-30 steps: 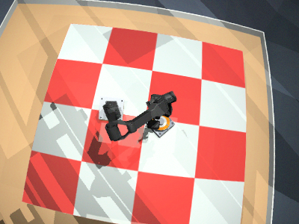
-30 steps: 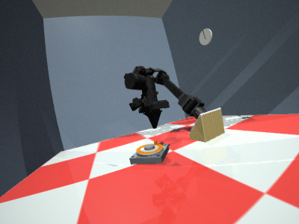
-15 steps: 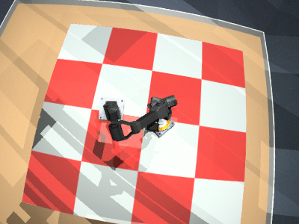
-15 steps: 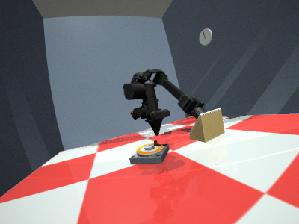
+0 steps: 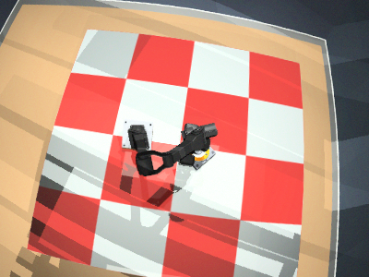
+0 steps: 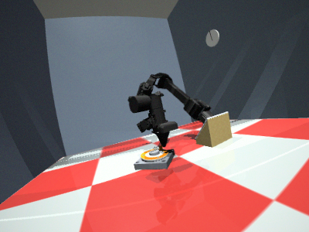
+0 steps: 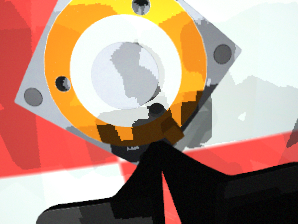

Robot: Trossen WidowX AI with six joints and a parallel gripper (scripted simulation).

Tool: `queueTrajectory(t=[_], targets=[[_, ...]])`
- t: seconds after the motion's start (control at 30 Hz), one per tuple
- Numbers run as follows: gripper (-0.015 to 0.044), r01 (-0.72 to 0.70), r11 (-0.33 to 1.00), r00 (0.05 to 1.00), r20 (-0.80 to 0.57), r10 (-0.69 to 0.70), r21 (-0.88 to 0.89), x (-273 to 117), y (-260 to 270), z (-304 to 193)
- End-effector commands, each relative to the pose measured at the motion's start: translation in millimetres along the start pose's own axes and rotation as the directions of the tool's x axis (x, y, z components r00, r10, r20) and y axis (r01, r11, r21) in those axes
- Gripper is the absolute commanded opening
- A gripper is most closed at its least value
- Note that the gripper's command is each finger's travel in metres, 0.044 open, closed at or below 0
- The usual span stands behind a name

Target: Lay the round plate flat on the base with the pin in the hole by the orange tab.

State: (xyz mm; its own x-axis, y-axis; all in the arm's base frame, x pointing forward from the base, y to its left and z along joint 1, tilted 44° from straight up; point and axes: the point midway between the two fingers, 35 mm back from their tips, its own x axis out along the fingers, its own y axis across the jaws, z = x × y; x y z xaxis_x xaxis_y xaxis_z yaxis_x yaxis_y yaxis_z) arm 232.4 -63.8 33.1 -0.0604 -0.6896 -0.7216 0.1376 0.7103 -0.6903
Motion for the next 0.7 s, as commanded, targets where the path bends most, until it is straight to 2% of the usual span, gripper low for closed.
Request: queueTrajectory(t=[0.0, 0.67], targets=[[0.0000, 0.004, 1.000, 1.000, 0.003, -0.004, -0.003, 1, -7, 2], [0.0000, 0.006, 1.000, 1.000, 0.004, -0.006, -0.002, 2, -26, 16]])
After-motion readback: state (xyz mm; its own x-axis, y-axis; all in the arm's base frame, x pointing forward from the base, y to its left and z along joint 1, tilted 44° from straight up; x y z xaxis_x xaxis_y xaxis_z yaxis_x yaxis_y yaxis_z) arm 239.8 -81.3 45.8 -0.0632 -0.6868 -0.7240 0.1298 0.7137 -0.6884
